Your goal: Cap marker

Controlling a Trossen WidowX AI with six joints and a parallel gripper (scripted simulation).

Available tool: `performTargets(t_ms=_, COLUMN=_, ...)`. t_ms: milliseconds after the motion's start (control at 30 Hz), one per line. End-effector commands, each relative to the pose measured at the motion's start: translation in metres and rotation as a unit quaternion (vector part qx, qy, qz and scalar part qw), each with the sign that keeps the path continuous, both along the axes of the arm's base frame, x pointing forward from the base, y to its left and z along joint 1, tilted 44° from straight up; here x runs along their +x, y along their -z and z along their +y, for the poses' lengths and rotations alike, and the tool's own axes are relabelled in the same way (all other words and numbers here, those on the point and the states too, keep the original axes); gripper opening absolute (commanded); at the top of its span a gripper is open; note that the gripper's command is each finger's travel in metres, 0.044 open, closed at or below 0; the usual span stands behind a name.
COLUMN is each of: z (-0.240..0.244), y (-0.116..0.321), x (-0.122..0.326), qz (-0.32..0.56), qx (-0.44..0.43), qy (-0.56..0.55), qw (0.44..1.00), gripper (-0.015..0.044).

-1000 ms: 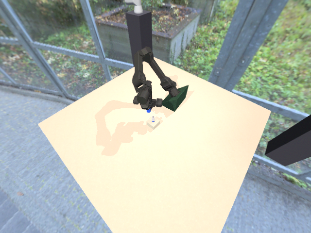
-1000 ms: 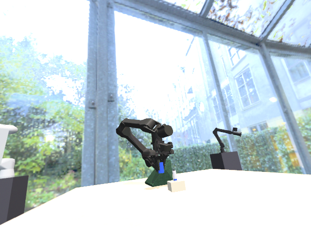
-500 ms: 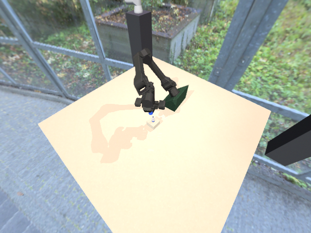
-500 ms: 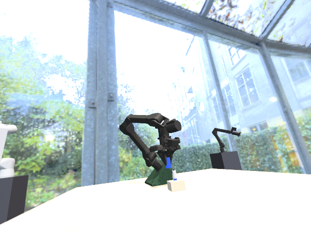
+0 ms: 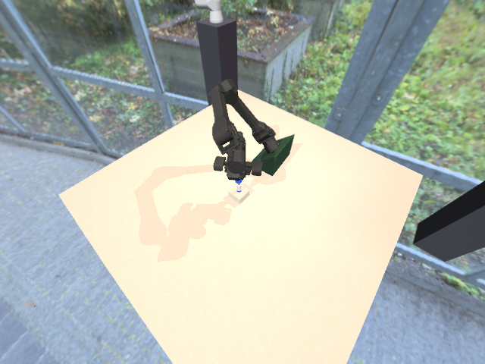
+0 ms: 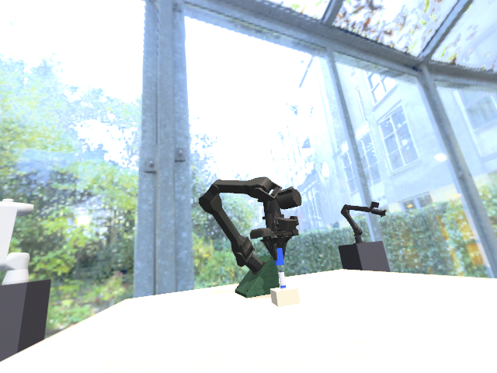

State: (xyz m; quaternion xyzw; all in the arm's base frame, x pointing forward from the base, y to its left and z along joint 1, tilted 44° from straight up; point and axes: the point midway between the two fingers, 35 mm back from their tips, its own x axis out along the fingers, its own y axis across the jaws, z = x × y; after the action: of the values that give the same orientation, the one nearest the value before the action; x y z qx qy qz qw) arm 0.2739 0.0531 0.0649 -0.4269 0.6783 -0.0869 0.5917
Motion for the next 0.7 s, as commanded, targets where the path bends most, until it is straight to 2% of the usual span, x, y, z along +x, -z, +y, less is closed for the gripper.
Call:
performTargets(t_ms=0, z=-0.001, y=0.002, x=0.0, qz=-0.001, qx=0.0, qy=0.001, qw=1.0, gripper=0.0)
performTargets(t_ms=667, z=-0.021, y=0.024, x=0.003, qz=-0.001, qx=0.001, qy=0.001, qw=1.0, gripper=0.0)
